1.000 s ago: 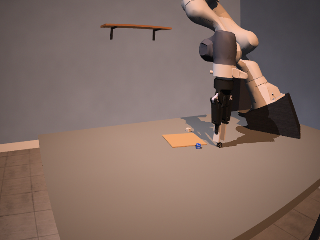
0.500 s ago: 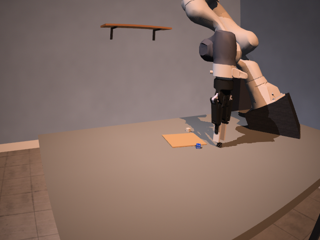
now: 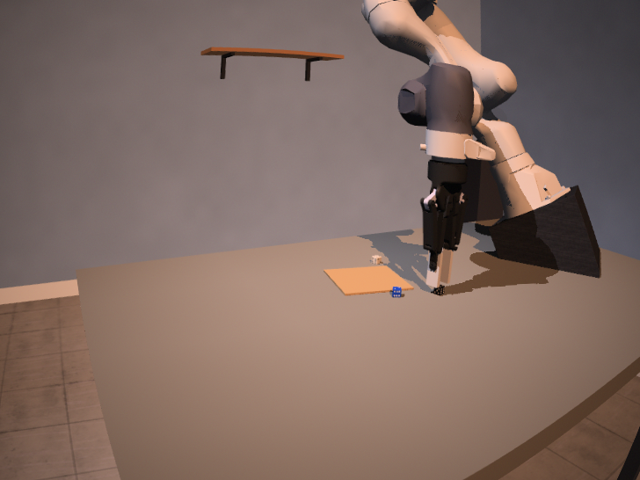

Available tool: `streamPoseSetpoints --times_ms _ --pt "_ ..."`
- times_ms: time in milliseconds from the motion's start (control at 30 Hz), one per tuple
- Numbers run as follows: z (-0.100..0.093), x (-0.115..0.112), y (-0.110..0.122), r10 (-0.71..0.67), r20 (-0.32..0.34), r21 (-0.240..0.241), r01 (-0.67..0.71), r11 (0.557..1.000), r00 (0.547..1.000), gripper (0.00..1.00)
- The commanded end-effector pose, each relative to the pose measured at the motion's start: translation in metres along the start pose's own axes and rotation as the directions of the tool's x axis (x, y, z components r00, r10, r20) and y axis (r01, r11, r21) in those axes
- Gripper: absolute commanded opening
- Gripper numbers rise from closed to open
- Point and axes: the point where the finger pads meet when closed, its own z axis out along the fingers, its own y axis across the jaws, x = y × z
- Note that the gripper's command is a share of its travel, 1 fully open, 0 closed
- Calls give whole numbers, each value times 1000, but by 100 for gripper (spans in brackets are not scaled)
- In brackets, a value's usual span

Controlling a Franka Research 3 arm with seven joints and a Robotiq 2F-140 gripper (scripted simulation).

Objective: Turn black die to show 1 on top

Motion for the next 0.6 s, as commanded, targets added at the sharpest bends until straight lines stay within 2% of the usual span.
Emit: streamPoseSetpoints --times_ms 0,567 --pt "2 1 2 9 -2 -4 -9 1000 1000 19" --pt "15 1 2 9 -2 -4 -9 1000 1000 19"
